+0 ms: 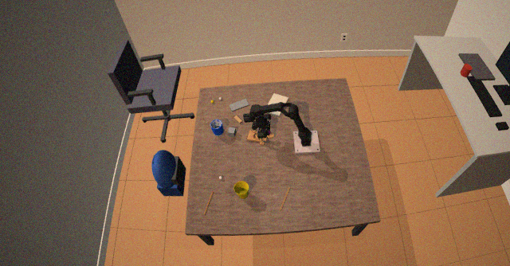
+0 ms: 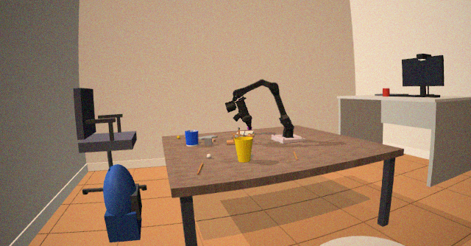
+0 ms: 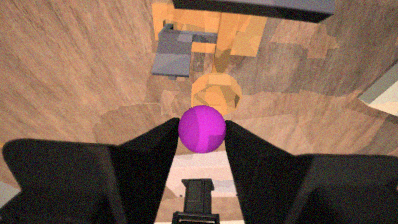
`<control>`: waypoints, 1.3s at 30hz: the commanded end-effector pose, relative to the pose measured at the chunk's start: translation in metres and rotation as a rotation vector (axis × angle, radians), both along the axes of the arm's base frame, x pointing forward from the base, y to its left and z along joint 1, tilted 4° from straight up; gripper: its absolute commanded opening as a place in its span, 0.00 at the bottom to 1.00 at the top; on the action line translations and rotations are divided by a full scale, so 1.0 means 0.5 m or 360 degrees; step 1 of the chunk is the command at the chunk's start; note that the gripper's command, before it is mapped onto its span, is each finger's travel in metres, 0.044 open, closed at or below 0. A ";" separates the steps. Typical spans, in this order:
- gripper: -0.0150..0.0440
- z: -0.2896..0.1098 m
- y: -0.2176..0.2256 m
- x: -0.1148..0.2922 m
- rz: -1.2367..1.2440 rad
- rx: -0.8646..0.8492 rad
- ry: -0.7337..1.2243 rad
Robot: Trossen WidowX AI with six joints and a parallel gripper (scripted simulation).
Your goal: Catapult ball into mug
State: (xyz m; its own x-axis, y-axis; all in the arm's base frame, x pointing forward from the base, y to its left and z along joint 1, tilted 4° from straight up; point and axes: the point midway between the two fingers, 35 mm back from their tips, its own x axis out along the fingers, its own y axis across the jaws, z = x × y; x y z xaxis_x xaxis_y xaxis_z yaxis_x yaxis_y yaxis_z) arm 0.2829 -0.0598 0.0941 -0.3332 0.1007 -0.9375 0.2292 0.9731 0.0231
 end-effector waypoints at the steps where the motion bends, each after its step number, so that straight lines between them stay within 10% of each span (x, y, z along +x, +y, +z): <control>1: 0.25 -0.004 -0.020 -0.029 -0.0025 0.0014 0.0049; 30: 0.25 -0.057 -0.019 -0.031 -0.0037 0.0016 0.0047; 39: 0.65 -0.057 -0.019 -0.031 -0.0037 0.0016 0.0047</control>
